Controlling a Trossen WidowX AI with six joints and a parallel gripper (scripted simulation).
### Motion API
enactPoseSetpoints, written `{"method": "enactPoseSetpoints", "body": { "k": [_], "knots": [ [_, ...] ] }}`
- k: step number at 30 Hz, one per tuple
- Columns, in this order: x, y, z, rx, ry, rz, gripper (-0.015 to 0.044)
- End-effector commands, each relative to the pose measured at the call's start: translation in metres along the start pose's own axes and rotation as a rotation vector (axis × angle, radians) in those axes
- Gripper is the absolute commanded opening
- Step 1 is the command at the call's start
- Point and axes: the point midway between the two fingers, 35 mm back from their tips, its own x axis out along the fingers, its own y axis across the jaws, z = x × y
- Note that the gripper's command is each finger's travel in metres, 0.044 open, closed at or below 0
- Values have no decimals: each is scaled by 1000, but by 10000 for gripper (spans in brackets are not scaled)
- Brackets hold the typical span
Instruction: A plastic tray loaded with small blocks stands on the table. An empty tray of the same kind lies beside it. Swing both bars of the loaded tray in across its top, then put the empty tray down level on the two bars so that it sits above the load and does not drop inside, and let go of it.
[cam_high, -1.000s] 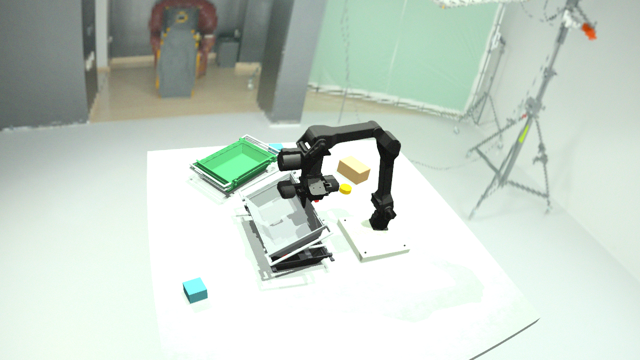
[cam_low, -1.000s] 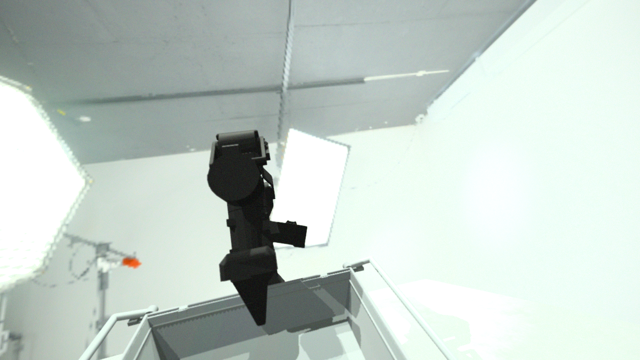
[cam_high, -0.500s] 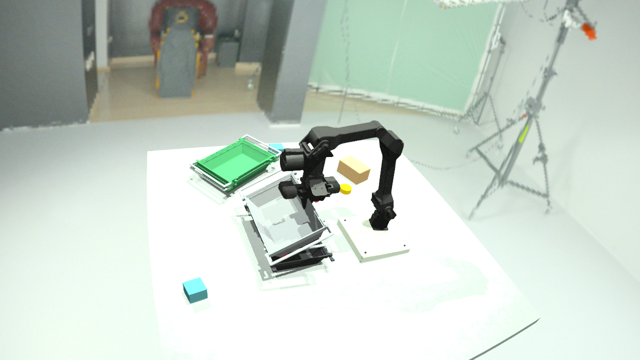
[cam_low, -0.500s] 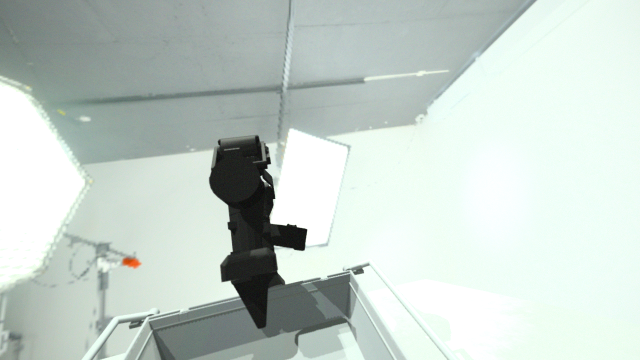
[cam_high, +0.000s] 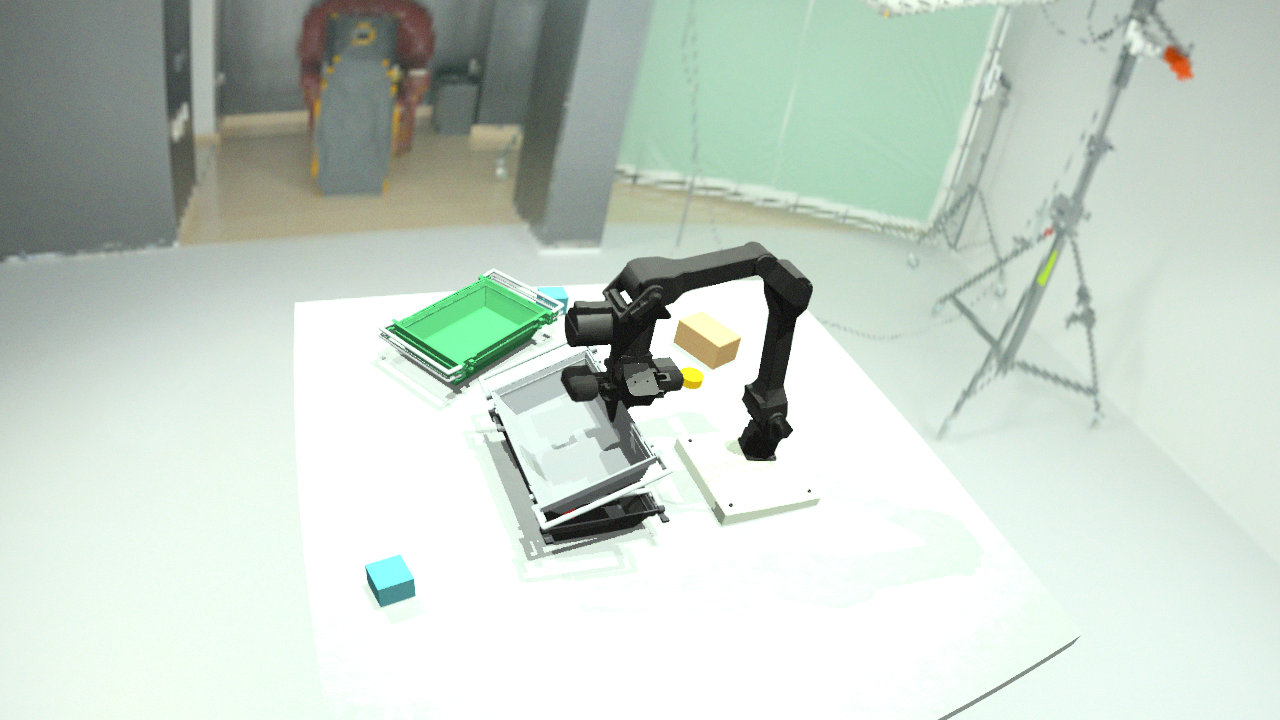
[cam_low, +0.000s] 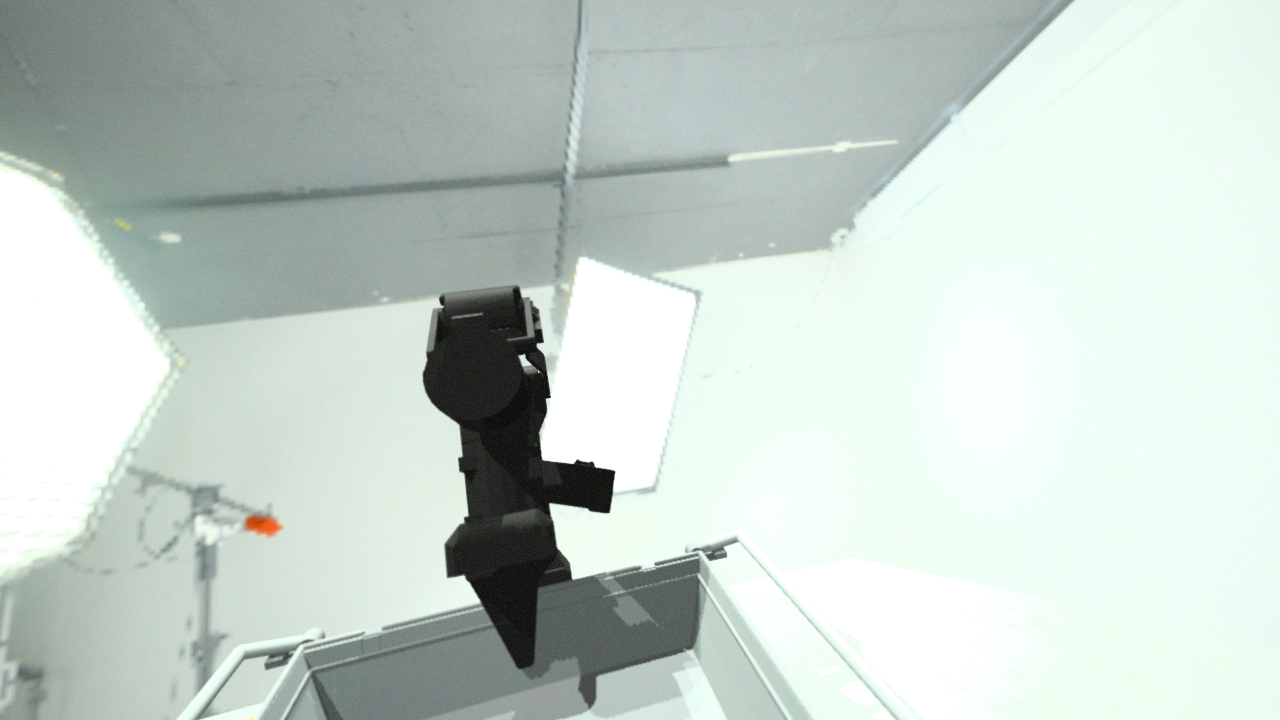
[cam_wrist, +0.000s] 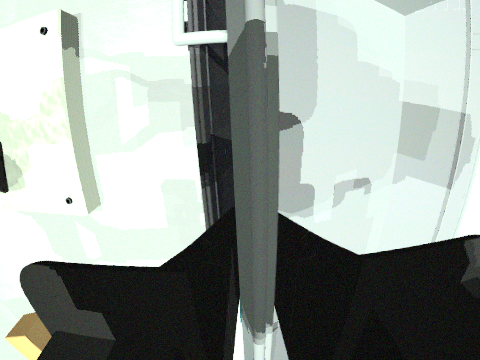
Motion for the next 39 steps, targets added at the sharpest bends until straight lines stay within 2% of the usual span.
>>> {"method": "enactPoseSetpoints", "body": {
  "k": [1,39],
  "knots": [
    [5,5,0,-4,-1,5,0],
    [22,14,0,-4,-1,6,0]
  ]
}}
